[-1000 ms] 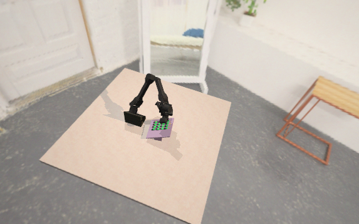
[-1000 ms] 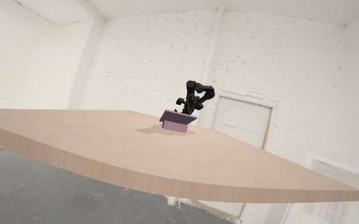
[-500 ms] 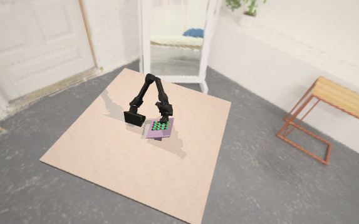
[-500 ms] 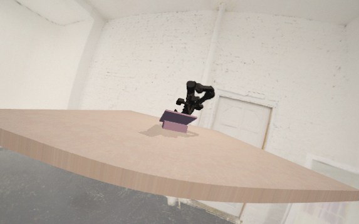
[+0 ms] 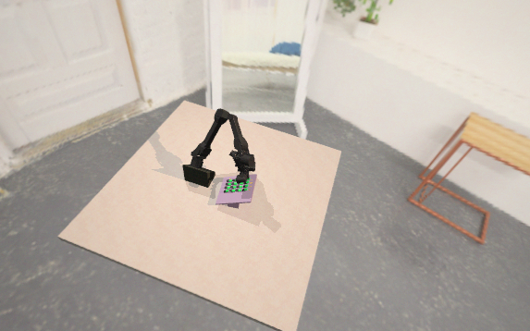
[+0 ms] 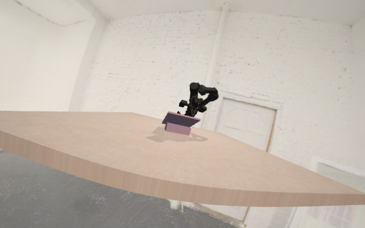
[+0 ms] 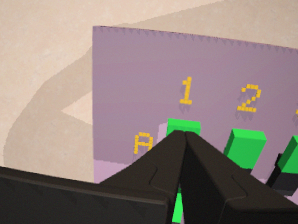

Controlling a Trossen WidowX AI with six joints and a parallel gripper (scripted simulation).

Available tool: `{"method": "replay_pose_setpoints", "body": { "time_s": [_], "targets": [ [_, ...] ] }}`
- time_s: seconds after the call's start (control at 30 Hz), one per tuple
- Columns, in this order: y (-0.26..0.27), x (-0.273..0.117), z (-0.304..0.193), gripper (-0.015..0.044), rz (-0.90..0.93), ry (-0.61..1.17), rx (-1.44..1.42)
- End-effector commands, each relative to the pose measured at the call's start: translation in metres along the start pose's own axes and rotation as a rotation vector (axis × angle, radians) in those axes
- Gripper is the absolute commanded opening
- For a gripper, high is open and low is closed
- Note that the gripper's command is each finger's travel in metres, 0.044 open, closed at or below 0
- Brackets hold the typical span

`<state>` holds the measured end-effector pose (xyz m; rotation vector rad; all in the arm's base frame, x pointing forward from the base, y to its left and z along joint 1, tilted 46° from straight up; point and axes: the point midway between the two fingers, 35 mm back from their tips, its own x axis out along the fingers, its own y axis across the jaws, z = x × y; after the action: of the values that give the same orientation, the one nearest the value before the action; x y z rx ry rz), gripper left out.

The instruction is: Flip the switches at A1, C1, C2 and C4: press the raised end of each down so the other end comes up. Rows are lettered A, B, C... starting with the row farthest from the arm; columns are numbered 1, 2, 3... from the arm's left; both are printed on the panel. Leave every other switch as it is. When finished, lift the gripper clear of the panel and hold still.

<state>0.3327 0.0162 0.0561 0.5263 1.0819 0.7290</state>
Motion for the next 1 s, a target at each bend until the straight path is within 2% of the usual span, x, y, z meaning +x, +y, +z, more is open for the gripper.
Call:
{"method": "replay_pose_setpoints", "body": {
  "time_s": [0.0, 0.37, 0.43, 0.57, 0.7, 0.97],
  "targets": [
    [0.0, 0.001, 0.0, 0.0, 0.003, 0.001, 0.005],
    [0.0, 0.003, 0.0, 0.0, 0.003, 0.001, 0.005],
    [-0.001, -0.009, 0.0, 0.0, -0.002, -0.002, 0.0],
    [-0.001, -0.06, -0.003, 0.0, 0.0, -0.021, 0.005],
    [-0.001, -0.063, -0.005, 0.0, 0.0, -0.023, 0.006],
    [-0.002, -0.061, -0.094, 0.0, -0.001, -0.02, 0.008]
  ]
}}
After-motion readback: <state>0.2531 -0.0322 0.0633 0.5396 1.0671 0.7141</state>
